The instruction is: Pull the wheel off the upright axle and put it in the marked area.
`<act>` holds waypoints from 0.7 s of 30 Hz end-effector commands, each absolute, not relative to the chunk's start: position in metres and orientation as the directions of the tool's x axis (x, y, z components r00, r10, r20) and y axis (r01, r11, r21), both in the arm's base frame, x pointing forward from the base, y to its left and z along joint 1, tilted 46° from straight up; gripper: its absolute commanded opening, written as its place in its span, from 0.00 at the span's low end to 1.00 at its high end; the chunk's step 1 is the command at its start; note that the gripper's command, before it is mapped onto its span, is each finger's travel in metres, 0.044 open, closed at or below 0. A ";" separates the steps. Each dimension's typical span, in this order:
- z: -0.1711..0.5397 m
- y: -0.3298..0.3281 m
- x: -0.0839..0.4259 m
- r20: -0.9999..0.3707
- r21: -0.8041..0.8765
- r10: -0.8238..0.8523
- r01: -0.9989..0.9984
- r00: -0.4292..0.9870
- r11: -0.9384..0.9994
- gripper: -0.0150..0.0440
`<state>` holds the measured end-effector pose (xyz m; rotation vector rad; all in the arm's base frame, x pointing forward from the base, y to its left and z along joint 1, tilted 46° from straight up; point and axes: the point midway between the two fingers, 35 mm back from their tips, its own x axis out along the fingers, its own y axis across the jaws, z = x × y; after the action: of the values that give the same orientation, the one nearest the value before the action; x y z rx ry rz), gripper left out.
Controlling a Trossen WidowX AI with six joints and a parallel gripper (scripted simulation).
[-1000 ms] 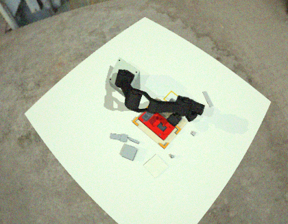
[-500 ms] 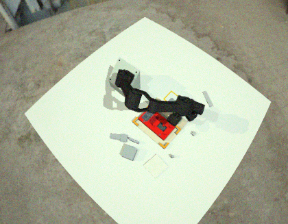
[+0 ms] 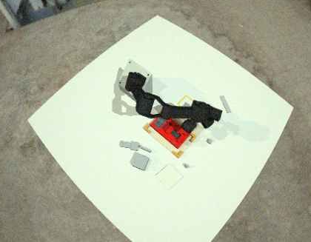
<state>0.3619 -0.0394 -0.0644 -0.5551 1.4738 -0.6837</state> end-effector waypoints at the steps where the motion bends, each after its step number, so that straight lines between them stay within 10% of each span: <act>1: -0.060 -0.034 0.363 -0.702 -0.711 -0.712 0.071 -0.018 0.699 0.25; 21: -0.056 -0.029 0.363 -0.702 -0.712 -0.712 0.069 -0.016 0.699 0.25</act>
<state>0.3614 -0.0330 -0.0593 -0.5618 1.4759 -0.6786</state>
